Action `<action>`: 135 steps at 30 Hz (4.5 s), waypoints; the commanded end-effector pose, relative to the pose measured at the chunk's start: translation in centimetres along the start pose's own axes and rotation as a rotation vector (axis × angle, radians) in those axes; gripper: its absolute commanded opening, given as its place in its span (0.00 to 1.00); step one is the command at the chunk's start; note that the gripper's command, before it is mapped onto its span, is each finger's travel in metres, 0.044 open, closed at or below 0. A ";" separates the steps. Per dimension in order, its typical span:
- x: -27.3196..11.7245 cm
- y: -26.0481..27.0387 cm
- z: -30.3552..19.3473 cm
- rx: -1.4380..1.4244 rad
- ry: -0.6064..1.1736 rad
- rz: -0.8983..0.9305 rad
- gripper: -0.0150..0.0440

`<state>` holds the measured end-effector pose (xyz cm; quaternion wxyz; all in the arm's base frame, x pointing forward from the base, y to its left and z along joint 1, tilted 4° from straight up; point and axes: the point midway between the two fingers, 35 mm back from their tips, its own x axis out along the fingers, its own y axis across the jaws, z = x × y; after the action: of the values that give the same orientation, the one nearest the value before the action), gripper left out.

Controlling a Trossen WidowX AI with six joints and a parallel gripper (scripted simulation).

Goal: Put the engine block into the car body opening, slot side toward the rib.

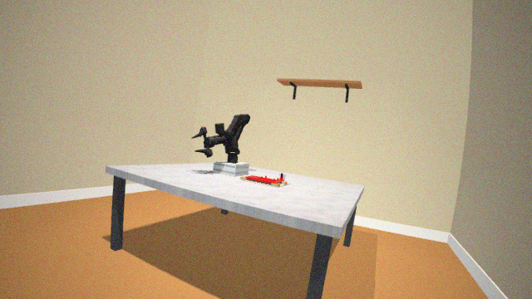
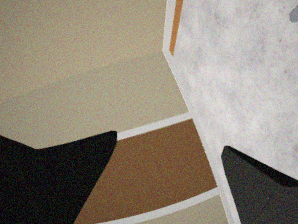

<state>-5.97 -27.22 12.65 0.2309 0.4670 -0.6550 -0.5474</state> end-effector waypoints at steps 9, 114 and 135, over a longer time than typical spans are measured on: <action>-0.3 -2.3 -5.6 -0.053 0.147 -0.158 1.00; -51.2 -28.6 -5.9 -1.507 0.809 -1.265 1.00; -50.4 -31.5 -4.8 -1.508 0.809 -1.265 1.00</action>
<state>32.84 15.20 -3.77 0.3369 0.6127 0.3399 -0.6289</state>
